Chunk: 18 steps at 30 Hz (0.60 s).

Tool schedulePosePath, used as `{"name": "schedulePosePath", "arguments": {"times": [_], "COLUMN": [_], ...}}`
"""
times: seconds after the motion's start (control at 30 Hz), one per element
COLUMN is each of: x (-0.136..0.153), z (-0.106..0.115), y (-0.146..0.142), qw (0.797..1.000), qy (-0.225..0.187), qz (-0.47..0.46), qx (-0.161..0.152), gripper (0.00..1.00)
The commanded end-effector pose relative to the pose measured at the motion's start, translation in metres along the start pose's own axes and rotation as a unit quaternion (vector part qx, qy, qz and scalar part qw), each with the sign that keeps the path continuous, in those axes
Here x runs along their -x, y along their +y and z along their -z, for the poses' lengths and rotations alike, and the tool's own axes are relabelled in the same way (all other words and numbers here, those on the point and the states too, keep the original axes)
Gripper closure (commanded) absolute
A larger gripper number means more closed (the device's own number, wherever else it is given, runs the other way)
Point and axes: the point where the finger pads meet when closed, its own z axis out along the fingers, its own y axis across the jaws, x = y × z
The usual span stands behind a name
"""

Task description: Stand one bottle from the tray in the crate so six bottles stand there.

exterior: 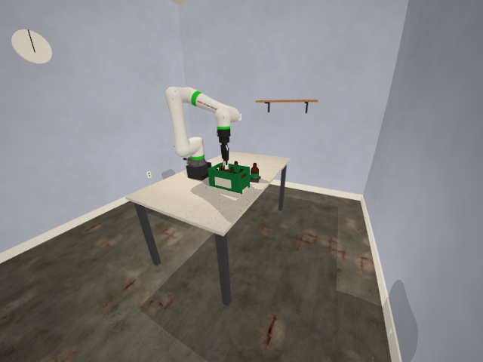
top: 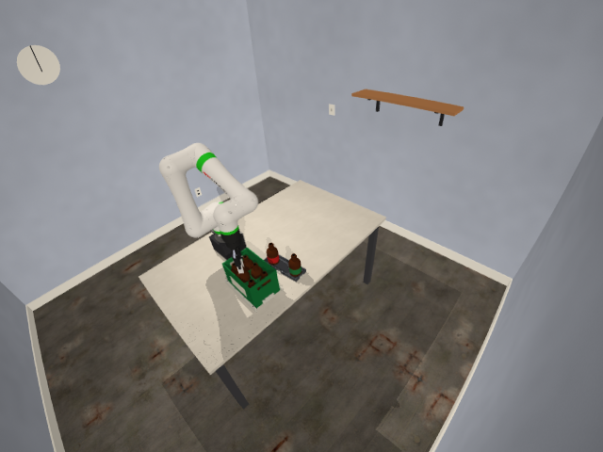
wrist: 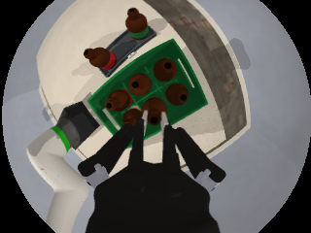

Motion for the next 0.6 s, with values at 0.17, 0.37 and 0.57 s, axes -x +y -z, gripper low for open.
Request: {"name": "schedulePosePath", "arguments": {"times": [0.17,0.37,0.57], "x": [0.000,0.000,0.000], "z": [-0.008,-0.015,-0.019], "y": [0.000,0.000,0.000], "qw": [1.000,1.000,1.000], "qy": [0.000,0.000,0.000], "qz": [0.000,0.000,0.000], "qx": [0.000,0.000,0.000], "gripper": [1.00,1.00,1.00]}}
